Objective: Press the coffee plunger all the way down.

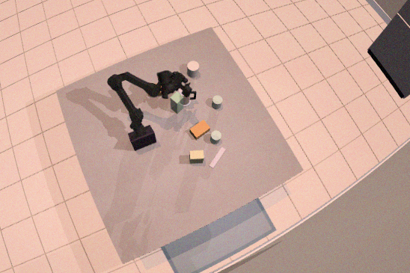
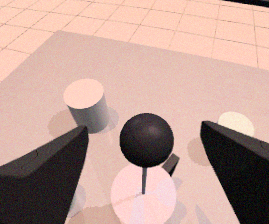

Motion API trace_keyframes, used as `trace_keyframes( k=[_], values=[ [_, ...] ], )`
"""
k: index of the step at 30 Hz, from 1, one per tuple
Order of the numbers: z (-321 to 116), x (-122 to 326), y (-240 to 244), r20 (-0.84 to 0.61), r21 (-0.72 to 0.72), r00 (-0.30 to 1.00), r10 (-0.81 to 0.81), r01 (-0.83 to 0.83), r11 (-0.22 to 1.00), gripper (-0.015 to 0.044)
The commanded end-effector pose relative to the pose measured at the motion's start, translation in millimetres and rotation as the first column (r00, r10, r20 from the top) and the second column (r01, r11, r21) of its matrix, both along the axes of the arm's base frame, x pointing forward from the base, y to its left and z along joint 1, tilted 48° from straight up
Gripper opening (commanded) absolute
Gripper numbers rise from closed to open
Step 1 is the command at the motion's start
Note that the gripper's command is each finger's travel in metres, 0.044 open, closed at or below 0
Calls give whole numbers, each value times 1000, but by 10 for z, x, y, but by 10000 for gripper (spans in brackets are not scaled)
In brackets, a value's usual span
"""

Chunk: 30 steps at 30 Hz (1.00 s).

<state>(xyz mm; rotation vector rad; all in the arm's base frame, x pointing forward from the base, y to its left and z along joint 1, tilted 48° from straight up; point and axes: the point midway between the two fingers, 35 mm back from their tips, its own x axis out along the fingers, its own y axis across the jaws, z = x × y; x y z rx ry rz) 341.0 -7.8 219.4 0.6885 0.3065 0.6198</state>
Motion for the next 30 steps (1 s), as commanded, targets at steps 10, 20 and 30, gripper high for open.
trace_keyframes(
  k=[10,20,30],
  values=[
    [-1,11,-5,-2,3,1000,-5,5,1000,127],
    [-41,24,32,-3,3,1000,-5,5,1000,127],
    [-156,58,147,-3,2,1000,-4,4,1000,127]
  ],
)
